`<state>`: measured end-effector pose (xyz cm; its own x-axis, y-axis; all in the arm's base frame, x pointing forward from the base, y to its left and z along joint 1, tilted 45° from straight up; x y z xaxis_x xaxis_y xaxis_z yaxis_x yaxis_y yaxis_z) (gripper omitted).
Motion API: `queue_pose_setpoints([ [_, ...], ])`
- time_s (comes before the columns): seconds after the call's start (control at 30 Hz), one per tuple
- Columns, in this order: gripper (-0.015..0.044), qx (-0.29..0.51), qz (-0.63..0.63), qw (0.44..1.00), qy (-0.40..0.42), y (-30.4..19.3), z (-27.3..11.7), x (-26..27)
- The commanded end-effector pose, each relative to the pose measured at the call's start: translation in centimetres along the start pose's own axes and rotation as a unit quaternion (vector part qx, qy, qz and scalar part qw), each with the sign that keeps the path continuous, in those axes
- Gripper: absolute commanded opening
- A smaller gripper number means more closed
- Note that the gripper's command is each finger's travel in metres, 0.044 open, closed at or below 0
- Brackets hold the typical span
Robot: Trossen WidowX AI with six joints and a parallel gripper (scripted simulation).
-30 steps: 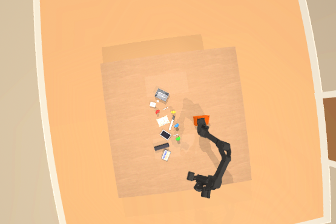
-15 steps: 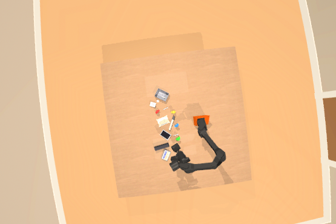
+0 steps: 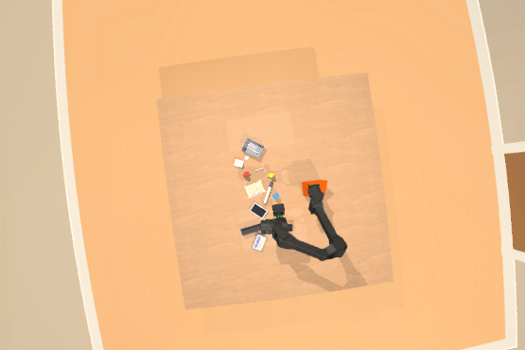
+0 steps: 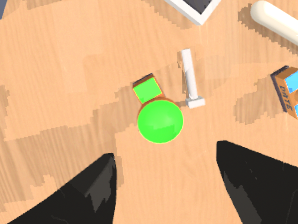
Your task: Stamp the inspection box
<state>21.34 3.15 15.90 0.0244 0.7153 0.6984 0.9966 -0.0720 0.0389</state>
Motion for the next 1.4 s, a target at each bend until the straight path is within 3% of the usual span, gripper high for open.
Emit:
queue_pose_setpoints([
  [0.0, 0.0224, 0.004, 0.006, 1.0, 0.005, -0.1, 0.4, -0.3],
  [1.37, 0.0224, 0.003, 0.006, 1.0, 0.005, 0.1, 6.9, -0.2],
])
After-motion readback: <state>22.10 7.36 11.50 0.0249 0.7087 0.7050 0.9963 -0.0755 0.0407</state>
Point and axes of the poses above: the point midway between the two fingers, 35 mm back from their tips, its own z axis out along the fingers, its own x axis across the jaws, y = z × x, the point moved 5 cm from there along -z, back along the fingers
